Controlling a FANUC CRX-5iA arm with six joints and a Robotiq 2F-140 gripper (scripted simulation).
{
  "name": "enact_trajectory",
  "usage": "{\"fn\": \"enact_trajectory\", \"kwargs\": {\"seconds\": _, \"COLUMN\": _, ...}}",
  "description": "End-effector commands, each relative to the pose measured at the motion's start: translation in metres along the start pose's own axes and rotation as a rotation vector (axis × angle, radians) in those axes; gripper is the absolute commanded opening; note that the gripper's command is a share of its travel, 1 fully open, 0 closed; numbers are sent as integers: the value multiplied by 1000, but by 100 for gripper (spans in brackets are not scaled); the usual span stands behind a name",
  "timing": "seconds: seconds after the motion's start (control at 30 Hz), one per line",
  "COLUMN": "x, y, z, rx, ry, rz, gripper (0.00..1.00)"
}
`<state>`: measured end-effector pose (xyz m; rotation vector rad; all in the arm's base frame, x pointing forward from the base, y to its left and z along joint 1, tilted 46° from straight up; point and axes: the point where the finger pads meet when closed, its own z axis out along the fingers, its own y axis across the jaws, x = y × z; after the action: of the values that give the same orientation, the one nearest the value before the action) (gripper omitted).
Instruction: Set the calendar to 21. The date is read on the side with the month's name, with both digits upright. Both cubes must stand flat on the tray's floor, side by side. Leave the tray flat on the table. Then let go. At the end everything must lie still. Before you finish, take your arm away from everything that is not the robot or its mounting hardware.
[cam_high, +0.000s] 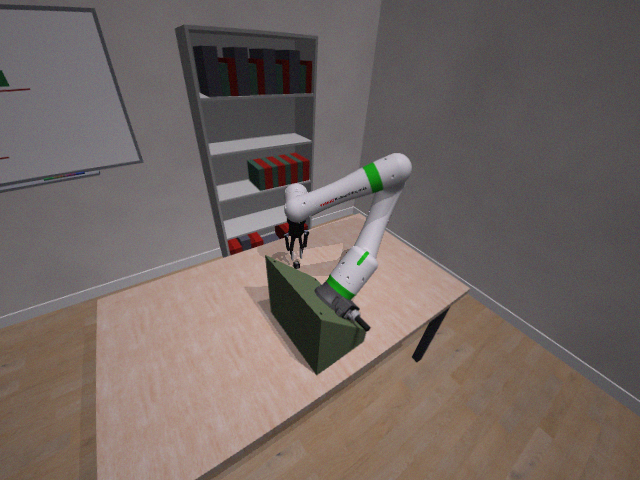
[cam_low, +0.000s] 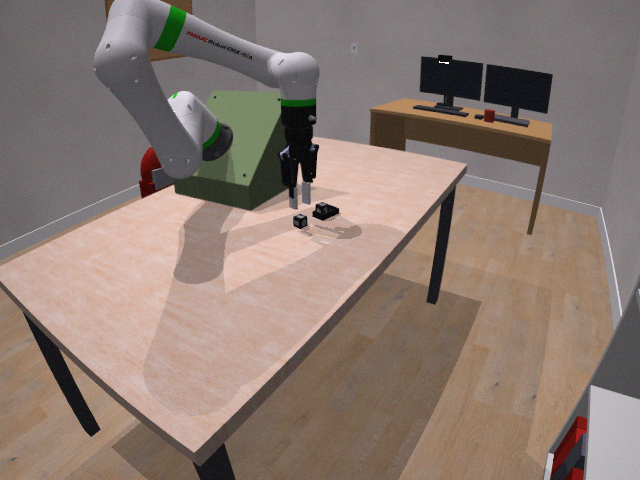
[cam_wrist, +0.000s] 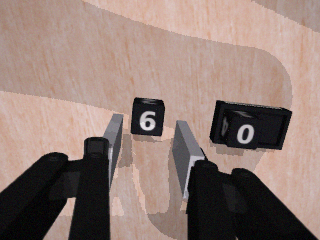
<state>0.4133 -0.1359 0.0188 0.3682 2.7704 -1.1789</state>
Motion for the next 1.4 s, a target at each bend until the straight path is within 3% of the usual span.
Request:
{"fn": "enact_trajectory", "kwargs": {"seconds": 0.0, "x": 0, "y": 0, "z": -12, "rx": 1, "ry": 0, "rz": 1, "gripper": 28}}
{"fn": "enact_trajectory", "kwargs": {"seconds": 0.17, "x": 0, "y": 0, "z": -32, "rx": 1, "ry": 0, "rz": 1, "gripper": 28}}
{"fn": "enact_trajectory", "kwargs": {"seconds": 0.37, "x": 0, "y": 0, "z": -38, "rx": 1, "ry": 0, "rz": 1, "gripper": 28}}
{"fn": "enact_trajectory", "kwargs": {"seconds": 0.4, "x": 0, "y": 0, "z": -38, "rx": 1, "ry": 0, "rz": 1, "gripper": 100}}
{"fn": "enact_trajectory", "kwargs": {"seconds": 1.37, "x": 0, "y": 0, "z": -38, "rx": 1, "ry": 0, "rz": -35, "gripper": 100}}
